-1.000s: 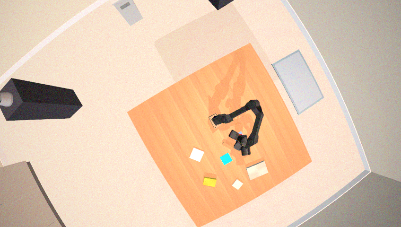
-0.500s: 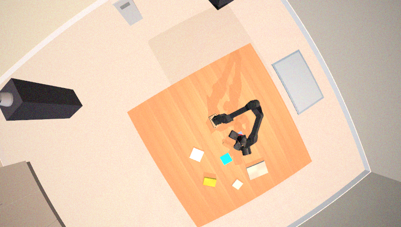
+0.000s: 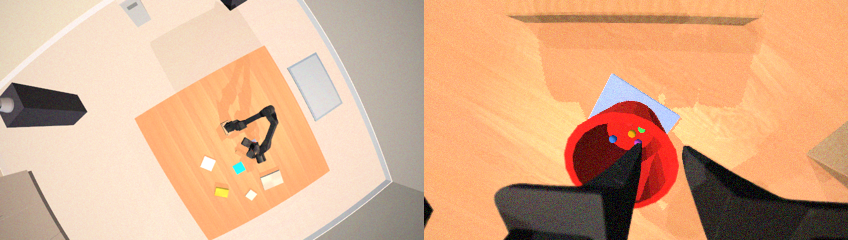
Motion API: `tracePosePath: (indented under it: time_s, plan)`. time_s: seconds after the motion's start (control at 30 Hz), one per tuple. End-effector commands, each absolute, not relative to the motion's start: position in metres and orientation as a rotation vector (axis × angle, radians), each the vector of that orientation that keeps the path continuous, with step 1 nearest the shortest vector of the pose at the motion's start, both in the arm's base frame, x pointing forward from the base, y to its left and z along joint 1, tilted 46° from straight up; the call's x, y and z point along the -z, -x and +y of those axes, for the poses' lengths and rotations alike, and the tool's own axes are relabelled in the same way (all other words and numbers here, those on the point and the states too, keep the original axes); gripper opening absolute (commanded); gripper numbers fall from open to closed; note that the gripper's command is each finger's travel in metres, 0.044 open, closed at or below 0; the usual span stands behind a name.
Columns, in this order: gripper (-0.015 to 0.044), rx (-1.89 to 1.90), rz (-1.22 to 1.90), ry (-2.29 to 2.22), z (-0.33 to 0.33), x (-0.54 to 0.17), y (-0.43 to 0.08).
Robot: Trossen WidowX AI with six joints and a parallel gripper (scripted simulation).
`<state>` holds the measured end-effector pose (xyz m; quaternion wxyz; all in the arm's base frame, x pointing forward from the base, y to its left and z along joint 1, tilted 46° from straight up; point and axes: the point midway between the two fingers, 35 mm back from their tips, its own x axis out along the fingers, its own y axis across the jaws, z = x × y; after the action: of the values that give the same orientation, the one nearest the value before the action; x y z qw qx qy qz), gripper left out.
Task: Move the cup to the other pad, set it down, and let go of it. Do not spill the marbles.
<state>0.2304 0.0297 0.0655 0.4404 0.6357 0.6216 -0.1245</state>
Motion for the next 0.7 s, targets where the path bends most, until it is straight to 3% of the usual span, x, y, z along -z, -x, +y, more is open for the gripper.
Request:
tracePosePath:
  time_s: [0.0, 0.5, 0.67]
  plan:
    - [0.0148, 0.313, 1.555, -1.589, 0.035, -0.061, -0.229]
    - [0.0148, 0.308, 1.556, -1.592, 0.047, -0.051, -0.23]
    - [0.0036, 0.303, 1.548, -1.582, 0.045, -0.052, -0.232]
